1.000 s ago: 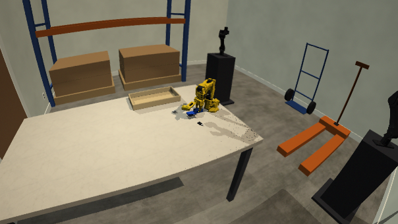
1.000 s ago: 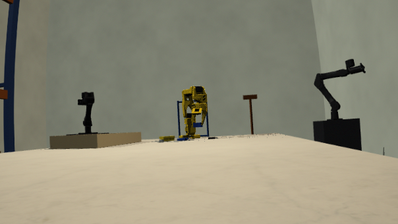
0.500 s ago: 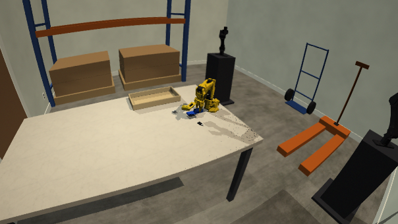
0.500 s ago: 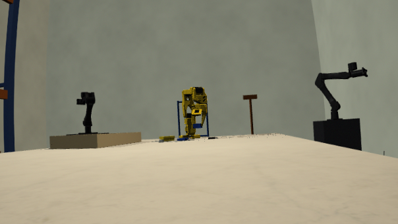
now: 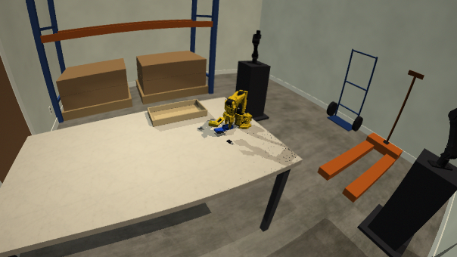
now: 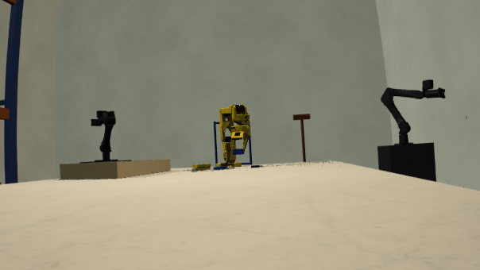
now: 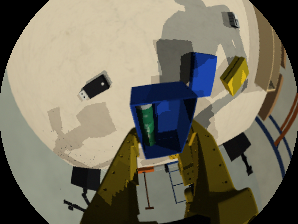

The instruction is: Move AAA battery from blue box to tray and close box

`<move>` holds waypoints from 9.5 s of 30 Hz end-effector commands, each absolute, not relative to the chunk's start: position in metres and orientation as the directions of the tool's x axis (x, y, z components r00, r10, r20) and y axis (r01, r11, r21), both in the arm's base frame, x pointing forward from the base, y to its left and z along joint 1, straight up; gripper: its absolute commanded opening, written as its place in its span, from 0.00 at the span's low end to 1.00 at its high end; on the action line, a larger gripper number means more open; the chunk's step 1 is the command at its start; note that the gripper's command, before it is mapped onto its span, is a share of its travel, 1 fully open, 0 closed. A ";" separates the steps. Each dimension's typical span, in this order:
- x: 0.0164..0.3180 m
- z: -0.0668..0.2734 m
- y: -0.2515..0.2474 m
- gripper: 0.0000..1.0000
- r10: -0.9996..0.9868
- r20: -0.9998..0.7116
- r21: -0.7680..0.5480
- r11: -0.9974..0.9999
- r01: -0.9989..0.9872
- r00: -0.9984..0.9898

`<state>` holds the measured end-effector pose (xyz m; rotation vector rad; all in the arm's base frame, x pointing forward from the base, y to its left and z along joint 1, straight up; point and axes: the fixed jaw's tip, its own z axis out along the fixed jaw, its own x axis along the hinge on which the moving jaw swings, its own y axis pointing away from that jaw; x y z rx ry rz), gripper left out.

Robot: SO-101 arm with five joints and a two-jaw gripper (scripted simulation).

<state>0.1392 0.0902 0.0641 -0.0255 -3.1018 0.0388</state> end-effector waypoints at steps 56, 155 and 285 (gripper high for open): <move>0.143 0.070 -0.137 0.19 0.787 0.000 0.000 0.617 0.787 -0.617; 0.141 0.074 -0.168 0.19 0.817 -0.081 0.004 0.574 0.819 -0.572; 0.230 0.206 -0.282 0.19 0.169 -0.983 0.051 0.607 0.793 -0.066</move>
